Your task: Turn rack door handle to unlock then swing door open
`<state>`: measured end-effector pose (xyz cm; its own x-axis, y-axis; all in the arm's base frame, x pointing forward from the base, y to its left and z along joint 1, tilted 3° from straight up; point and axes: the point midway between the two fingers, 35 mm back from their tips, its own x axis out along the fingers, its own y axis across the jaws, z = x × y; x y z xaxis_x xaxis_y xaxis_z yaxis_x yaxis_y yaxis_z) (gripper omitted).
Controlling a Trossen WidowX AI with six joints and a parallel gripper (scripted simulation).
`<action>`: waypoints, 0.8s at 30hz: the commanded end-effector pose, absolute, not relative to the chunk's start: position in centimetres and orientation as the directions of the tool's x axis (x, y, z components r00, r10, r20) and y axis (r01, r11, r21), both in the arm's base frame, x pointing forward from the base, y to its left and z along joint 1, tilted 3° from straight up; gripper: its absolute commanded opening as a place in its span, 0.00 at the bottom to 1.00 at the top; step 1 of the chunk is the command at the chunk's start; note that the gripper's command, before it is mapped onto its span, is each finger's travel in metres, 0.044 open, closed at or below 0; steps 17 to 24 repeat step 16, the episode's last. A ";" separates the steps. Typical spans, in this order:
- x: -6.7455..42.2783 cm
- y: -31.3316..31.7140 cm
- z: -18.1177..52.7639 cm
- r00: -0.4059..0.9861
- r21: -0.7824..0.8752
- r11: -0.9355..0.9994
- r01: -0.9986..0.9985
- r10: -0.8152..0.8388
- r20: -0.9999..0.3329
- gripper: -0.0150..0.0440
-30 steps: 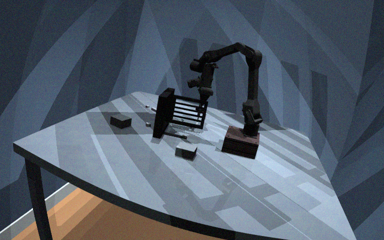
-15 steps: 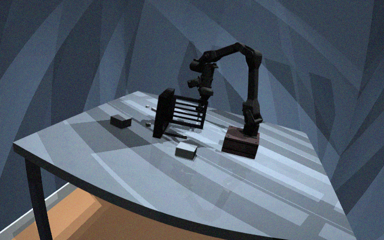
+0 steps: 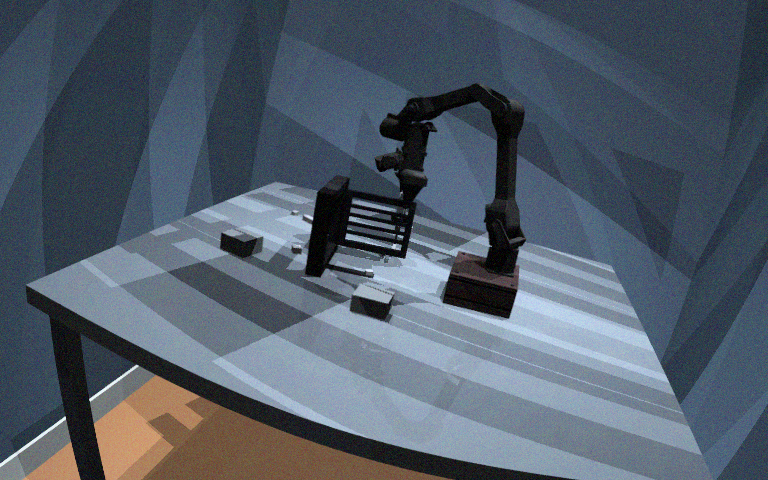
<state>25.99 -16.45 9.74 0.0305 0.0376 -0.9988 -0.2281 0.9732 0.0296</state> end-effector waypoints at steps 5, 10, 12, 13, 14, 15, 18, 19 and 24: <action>26.1 -16.6 11.1 0.036 0.026 0.972 -0.232 0.036 -0.999 0.76; 26.1 -16.6 11.8 0.036 0.026 0.972 -0.232 0.036 -0.999 0.76; 26.1 -16.6 12.1 0.036 0.026 0.972 -0.232 0.036 -0.999 0.76; 26.1 -16.6 12.2 0.036 0.026 0.972 -0.232 0.036 -0.999 0.76; 26.1 -16.6 12.4 0.036 0.026 0.972 -0.232 0.036 -0.999 0.76; 26.0 -16.6 12.5 0.036 0.026 0.972 -0.232 0.036 -0.999 0.76; 26.0 -16.6 12.6 0.036 0.026 0.972 -0.232 0.036 -0.999 0.76; 26.0 -16.6 12.6 0.036 0.026 0.972 -0.232 0.036 -0.999 0.76; 26.0 -16.6 12.6 0.036 0.026 0.972 -0.232 0.036 -0.999 0.76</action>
